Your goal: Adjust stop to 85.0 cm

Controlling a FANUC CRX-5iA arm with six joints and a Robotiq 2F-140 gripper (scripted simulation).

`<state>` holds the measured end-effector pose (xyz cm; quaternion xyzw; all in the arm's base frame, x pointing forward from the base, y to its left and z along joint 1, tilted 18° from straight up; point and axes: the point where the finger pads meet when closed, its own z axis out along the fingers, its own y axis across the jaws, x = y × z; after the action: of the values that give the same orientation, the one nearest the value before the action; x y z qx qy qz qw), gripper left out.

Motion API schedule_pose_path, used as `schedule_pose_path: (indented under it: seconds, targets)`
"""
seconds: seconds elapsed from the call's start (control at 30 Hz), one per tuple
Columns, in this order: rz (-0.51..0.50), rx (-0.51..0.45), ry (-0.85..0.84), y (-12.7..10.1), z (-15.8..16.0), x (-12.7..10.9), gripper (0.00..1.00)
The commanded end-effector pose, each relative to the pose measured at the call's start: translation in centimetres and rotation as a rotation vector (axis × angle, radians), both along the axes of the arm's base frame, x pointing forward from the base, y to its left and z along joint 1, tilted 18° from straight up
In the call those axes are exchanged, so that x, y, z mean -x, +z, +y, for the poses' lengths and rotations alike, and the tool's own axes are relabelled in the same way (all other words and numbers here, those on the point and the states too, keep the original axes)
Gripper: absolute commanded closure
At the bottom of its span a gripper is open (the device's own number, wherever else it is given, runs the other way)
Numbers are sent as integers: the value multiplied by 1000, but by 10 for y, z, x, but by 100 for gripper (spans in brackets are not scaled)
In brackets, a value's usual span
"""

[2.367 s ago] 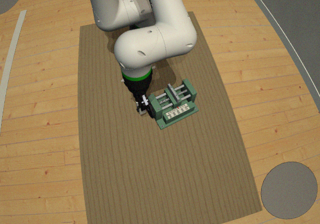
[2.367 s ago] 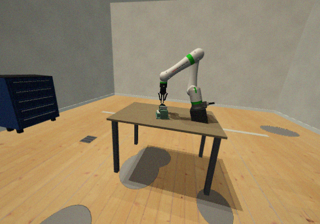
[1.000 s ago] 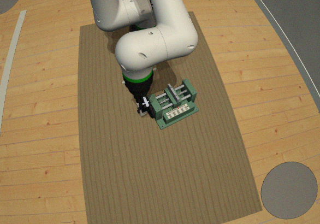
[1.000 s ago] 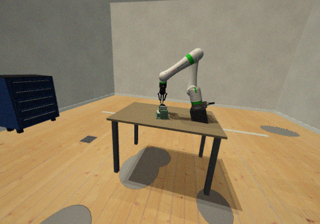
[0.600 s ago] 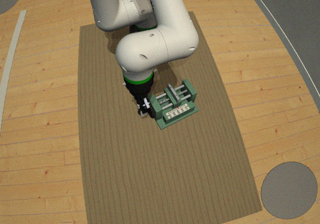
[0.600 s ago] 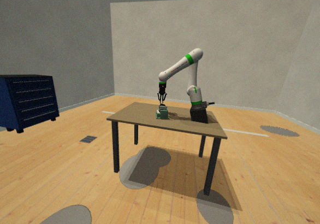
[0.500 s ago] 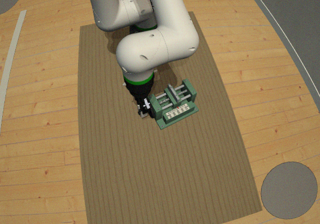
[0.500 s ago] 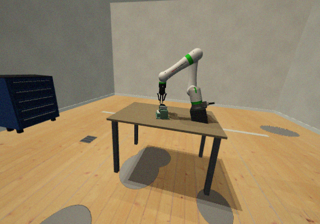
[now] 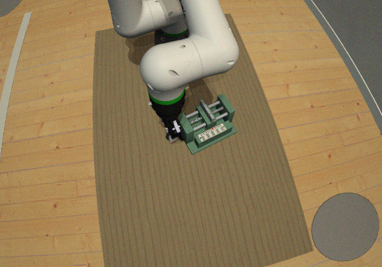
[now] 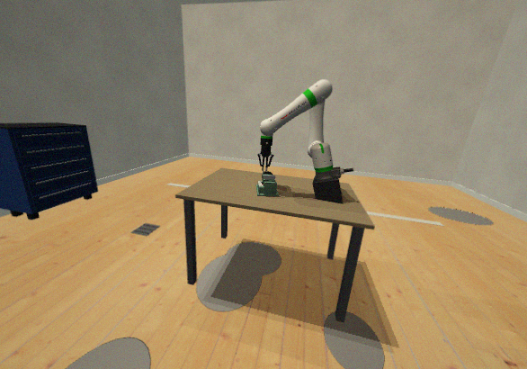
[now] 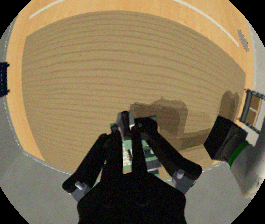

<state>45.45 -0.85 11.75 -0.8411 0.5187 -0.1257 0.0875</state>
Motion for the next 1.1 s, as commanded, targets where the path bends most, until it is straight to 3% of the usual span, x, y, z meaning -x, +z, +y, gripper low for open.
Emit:
schedule_pose_path:
  seconds: [0.0,0.47,1.07]
  targets:
    - [0,0,0,-1,1,-2,96]
    - [0,0,0,-11,4,-11,96]
    - [0,0,0,-39,2,-15,96]
